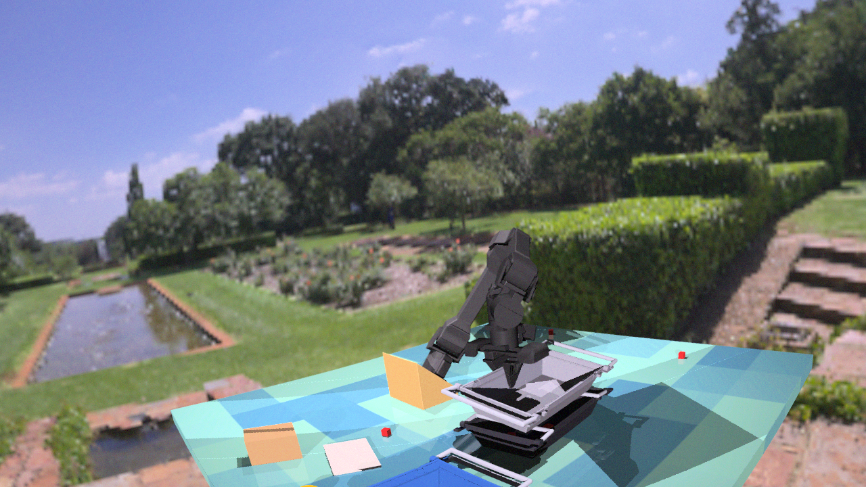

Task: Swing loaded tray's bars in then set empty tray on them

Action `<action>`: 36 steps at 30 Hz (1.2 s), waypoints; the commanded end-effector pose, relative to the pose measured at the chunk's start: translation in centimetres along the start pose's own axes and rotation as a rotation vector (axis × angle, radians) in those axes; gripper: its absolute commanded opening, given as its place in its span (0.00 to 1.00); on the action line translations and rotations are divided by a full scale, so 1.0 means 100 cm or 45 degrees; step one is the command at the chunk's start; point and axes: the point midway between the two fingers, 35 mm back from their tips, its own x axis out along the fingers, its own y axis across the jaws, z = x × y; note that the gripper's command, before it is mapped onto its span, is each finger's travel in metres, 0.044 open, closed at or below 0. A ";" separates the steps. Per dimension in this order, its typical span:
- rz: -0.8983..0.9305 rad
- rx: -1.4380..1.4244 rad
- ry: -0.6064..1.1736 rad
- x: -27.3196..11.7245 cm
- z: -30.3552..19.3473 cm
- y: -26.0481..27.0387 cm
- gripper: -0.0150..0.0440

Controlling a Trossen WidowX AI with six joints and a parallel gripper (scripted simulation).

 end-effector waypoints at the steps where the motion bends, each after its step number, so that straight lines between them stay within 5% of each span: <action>1: 0.028 -0.013 -0.005 0.005 0.004 0.002 0.25; 36: 0.028 -0.013 -0.006 0.013 0.006 0.005 0.25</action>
